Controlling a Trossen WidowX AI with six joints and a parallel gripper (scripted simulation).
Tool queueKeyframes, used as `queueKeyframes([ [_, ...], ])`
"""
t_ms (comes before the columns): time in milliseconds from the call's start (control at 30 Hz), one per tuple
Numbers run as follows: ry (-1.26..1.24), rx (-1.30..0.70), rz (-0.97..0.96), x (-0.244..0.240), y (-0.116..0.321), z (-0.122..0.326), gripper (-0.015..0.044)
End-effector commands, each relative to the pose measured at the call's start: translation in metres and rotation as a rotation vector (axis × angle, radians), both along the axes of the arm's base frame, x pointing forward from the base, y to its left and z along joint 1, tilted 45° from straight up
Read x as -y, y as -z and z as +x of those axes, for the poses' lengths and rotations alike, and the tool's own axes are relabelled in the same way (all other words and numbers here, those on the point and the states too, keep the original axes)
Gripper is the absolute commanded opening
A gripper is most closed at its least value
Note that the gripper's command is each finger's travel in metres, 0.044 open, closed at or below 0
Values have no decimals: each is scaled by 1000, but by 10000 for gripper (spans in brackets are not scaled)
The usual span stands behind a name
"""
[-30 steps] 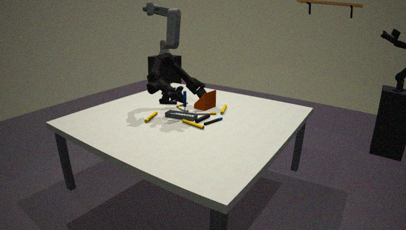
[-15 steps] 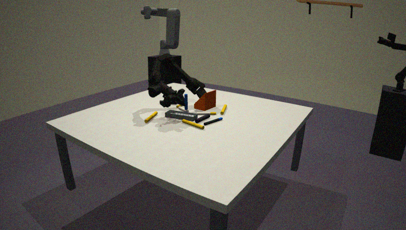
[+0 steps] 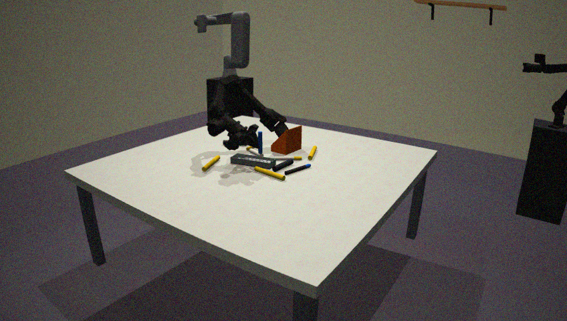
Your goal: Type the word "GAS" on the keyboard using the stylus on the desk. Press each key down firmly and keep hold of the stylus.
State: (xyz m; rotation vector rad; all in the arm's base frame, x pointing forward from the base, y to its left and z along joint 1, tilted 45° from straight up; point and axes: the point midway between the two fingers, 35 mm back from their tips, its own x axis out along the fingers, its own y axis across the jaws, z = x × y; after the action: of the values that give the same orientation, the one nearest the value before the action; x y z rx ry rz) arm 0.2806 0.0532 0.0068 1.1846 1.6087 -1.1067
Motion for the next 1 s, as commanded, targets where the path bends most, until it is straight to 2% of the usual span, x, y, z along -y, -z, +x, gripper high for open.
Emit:
queueKeyframes([
  [0, -7, 5, -1, 1, 0, 0, 81],
  [967, -7, 5, -2, 11, 10, 0, 81],
])
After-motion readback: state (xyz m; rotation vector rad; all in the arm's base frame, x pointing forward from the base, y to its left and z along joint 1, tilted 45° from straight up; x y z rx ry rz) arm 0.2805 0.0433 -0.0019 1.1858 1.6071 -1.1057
